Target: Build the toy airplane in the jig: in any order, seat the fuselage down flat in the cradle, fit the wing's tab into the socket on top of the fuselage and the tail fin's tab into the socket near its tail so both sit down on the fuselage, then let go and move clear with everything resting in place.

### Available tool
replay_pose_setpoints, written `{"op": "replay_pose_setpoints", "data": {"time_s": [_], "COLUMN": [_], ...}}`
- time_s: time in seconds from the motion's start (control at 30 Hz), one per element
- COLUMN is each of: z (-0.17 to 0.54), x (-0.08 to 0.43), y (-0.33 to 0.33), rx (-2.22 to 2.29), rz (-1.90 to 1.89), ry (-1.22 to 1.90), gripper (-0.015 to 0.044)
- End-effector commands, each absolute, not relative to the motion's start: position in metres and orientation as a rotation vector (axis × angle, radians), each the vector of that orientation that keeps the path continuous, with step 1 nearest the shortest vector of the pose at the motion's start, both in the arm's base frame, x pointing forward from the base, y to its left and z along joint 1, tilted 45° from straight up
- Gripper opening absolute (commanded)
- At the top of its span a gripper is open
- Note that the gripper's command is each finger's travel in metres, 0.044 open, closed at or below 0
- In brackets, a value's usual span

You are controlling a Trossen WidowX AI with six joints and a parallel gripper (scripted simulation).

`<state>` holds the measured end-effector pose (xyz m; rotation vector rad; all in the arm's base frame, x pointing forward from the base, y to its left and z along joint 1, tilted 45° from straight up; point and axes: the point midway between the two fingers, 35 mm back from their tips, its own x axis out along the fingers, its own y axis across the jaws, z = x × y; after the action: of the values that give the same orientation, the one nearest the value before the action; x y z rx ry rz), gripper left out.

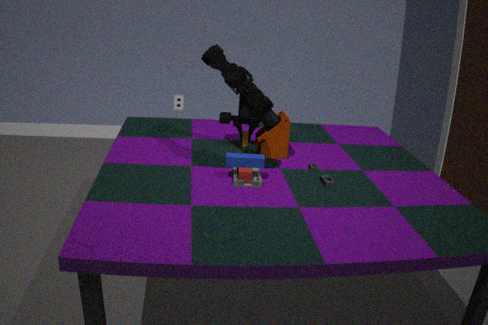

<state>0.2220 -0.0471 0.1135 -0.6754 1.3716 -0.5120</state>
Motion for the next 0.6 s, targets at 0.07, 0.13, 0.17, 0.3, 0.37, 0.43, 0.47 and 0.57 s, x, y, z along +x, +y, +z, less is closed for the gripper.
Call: {"op": "replay_pose_setpoints", "data": {"time_s": [0.07,0.13,0.17,0.3,0.37,0.43,0.47,0.57], "z": [0.106,0.104,0.103,0.098,0.096,0.094,0.093,0.090], "x": [0.223,0.223,0.223,0.224,0.225,0.225,0.225,0.225], "y": [-0.054,-0.057,-0.058,-0.062,-0.065,-0.067,-0.068,-0.072], "rx": [-0.684,-0.684,-0.684,-0.684,-0.684,-0.685,-0.685,-0.686], "rz": [-0.513,-0.513,-0.513,-0.513,-0.513,-0.514,-0.514,-0.515], "ry": [1.375,1.375,1.375,1.374,1.374,1.374,1.374,1.373], "gripper": [0.0065,0.0065,0.0065,0.0065,0.0065,0.0065,0.0065,0.0065]}}
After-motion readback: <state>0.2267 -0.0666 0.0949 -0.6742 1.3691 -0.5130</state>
